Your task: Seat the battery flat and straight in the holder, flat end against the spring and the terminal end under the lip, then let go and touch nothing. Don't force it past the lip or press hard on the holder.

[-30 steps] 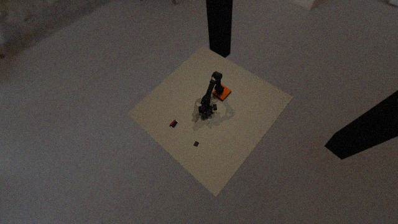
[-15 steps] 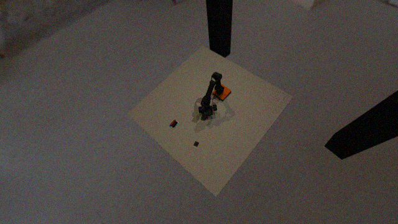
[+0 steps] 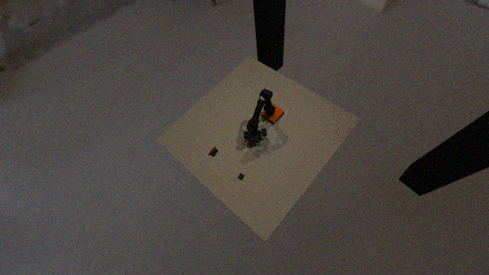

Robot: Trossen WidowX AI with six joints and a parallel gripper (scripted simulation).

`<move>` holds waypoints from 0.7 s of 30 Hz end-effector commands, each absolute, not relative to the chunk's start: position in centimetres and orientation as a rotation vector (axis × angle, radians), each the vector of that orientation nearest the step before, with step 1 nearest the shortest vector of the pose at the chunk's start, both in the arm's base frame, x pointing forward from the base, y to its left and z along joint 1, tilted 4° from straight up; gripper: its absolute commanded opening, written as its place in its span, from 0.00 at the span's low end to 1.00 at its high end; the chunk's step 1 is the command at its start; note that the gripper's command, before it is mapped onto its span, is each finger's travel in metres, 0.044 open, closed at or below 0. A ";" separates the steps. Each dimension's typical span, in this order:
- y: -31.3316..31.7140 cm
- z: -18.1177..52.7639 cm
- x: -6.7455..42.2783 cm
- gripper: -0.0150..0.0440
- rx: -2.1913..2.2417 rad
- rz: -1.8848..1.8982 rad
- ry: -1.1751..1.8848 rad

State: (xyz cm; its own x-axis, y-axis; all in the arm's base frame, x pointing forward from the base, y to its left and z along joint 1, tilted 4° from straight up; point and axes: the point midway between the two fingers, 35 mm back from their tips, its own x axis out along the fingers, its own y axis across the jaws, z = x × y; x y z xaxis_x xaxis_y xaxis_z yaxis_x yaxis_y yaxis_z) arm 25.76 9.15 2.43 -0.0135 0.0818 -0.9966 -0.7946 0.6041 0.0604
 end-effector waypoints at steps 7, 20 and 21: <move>9.5 2.5 26.1 0.56 -0.649 0.781 1.414; 9.2 3.9 25.9 0.56 -0.653 0.781 1.421; 9.2 3.9 25.9 0.56 -0.653 0.781 1.421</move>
